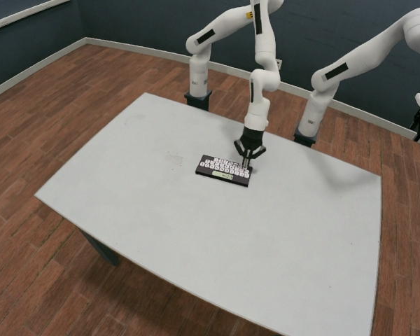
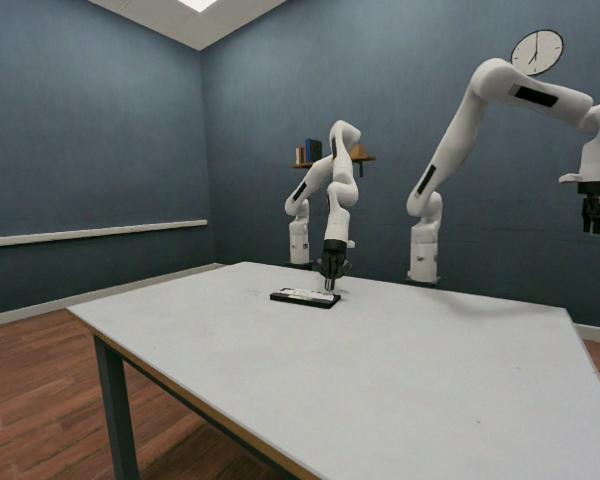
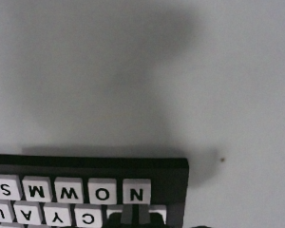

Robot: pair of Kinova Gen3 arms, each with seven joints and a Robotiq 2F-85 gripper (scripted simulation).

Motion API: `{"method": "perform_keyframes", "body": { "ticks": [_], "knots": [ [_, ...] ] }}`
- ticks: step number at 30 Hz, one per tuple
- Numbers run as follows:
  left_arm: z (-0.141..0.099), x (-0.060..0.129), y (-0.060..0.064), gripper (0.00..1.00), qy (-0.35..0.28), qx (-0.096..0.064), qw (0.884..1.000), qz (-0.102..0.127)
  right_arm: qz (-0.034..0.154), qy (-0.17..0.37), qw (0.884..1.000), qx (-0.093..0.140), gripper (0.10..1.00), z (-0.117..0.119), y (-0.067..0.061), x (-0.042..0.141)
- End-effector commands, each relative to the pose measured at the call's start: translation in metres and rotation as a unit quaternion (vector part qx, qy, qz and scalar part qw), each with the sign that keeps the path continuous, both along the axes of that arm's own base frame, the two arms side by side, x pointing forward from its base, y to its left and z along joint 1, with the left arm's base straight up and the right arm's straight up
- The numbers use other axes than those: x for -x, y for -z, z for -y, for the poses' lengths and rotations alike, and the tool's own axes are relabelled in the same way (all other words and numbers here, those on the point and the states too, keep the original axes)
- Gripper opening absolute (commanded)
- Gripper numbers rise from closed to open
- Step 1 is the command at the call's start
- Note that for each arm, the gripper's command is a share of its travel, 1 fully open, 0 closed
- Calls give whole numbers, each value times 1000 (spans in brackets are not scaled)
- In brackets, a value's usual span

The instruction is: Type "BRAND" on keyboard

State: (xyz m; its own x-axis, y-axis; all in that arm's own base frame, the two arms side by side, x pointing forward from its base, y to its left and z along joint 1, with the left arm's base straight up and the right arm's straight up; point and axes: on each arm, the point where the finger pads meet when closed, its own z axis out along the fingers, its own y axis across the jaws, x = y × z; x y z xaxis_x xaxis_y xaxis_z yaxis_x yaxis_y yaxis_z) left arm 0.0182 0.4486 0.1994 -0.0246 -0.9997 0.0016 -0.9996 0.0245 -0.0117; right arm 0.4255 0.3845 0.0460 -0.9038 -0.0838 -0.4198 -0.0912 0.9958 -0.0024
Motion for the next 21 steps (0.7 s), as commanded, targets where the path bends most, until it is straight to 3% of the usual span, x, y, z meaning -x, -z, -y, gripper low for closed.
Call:
{"method": "perform_keyframes", "body": {
  "ticks": [1,21],
  "knots": [
    [-1,5,-1,1000,3,-1,1000,-6,5,1,1000,-3,99,-2,1,-2],
    [-1,5,-1,1000,3,-1,1000,-6,2,2,1000,-1,99,0,8,-1]
  ]
}}
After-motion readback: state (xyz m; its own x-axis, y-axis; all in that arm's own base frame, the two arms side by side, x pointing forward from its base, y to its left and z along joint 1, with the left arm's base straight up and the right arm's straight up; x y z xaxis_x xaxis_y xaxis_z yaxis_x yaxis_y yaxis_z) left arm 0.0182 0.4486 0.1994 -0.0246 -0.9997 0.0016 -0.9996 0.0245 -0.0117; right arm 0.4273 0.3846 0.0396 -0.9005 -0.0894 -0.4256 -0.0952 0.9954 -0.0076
